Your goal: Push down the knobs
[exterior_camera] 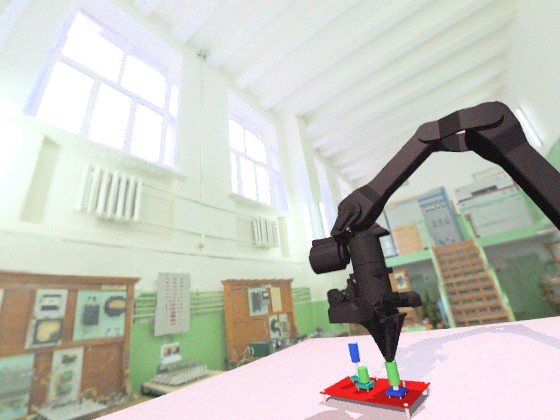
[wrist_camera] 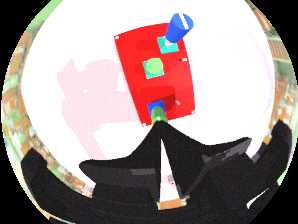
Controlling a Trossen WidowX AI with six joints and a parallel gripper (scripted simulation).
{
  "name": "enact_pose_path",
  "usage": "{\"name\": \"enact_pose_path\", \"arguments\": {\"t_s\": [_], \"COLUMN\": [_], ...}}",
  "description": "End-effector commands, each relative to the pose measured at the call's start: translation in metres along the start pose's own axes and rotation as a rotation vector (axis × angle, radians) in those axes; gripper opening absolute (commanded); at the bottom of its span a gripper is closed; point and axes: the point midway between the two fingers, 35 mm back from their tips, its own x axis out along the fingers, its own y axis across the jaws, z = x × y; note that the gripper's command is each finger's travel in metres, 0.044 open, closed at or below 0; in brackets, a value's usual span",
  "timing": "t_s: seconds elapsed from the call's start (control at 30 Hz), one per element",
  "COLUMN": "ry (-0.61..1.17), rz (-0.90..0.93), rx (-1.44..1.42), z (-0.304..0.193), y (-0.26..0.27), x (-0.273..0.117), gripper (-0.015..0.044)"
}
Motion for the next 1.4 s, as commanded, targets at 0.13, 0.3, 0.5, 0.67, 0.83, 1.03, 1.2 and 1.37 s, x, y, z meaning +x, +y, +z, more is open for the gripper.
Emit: {"name": "enact_pose_path", "arguments": {"t_s": [0.13,0.3,0.5,0.67,0.83,1.03,1.2,1.37], "ry": [0.002,0.002,0.010,-0.003,-0.071,-0.070,-0.068,-0.065], "rz": [-0.005,-0.005,-0.004,0.003,0.038,0.028,0.020,0.012], "rx": [0.004,0.004,0.000,0.018,0.076,-0.112,-0.286,-0.460], "z": [0.001,0.001,0.000,0.003,0.023,0.029,0.035,0.040], "y": [0.000,0.000,0.000,-0.002,-0.012,-0.012,-0.012,-0.012], "x": [-0.010,-0.017,-0.012,-0.014,-0.027,-0.031,-0.035,-0.038], "gripper": [0.0000,0.0000,0.0131,0.0158,0.0026,0.0000,0.0000,0.0000]}}
